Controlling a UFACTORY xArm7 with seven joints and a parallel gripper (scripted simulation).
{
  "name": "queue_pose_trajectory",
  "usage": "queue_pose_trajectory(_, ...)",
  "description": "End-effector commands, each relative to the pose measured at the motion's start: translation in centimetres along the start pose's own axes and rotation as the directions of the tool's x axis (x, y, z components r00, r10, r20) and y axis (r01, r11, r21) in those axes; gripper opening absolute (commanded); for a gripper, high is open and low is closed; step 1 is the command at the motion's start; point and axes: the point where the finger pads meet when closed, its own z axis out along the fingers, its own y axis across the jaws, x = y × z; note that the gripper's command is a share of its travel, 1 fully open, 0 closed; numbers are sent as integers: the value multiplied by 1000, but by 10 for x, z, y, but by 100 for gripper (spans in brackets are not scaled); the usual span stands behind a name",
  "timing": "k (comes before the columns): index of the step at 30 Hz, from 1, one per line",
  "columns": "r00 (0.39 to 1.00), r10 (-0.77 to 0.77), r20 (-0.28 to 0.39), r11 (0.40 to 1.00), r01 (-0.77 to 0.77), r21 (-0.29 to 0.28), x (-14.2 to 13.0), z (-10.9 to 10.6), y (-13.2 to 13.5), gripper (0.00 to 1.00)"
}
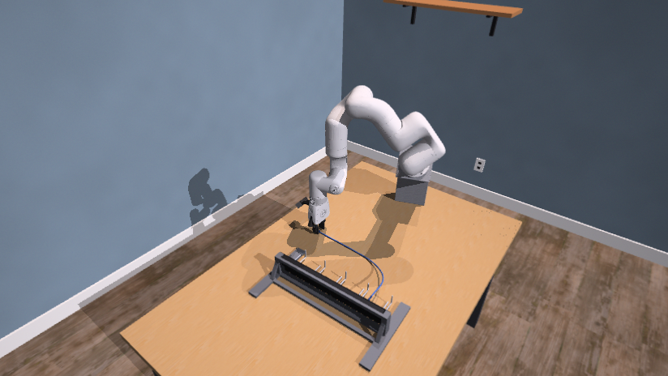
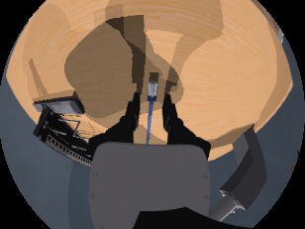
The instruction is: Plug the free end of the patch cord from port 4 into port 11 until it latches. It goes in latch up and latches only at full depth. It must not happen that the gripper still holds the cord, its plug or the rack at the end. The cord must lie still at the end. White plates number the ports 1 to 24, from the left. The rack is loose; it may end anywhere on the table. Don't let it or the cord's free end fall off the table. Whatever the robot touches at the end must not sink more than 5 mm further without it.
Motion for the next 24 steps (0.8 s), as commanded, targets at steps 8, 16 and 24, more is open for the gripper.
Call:
queue_pose_trajectory(8,1000,0,-3,1000,0,1,1,2,0,38)
queue_pose_trajectory(16,1000,0,-3,1000,0,1,1,4,0,38)
queue_pose_trajectory(24,1000,0,-3,1000,0,1,1,7,0,38)
